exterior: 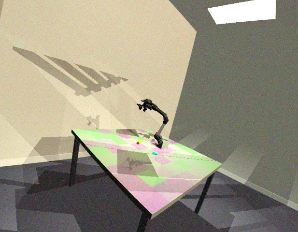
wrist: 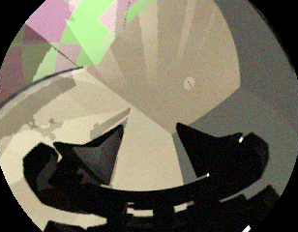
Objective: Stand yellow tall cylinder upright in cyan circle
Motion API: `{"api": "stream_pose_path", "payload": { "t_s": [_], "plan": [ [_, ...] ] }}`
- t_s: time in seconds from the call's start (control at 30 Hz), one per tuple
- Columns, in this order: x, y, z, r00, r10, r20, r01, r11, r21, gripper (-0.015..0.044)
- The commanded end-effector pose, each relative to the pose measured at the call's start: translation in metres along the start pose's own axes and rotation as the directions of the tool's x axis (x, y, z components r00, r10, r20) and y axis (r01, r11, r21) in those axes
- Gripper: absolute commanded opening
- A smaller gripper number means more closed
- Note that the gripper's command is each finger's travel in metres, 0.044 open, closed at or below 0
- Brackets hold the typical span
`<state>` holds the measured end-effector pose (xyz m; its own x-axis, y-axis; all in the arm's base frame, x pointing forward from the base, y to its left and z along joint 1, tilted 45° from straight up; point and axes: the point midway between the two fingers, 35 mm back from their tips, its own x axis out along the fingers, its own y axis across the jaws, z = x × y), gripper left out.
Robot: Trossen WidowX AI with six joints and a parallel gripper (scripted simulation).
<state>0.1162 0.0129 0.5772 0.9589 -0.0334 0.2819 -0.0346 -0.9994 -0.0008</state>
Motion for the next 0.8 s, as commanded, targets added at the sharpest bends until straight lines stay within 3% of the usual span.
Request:
{"api": "stream_pose_path", "payload": {
  "t_s": [0.0, 0.1, 0.27, 0.4, 0.57, 0.77],
  "plan": [
    [0.001, 0.001, 0.001, 1.000, 0.002, 0.006, -0.002, 1.000, 0.014, 0.0374],
    [0.019, 0.017, 0.023, 0.996, 0.029, 0.087, -0.046, 0.979, 0.201, 0.0309],
    [0.051, 0.043, 0.075, 0.958, 0.071, 0.278, -0.212, 0.827, 0.521, 0.0309],
    [0.072, 0.054, 0.121, 0.896, 0.091, 0.435, -0.389, 0.636, 0.667, 0.0309],
    [0.088, 0.060, 0.181, 0.777, 0.110, 0.620, -0.612, 0.363, 0.702, 0.0309],
    [0.093, 0.057, 0.249, 0.582, 0.140, 0.801, -0.811, 0.043, 0.583, 0.0309]
  ]
}}
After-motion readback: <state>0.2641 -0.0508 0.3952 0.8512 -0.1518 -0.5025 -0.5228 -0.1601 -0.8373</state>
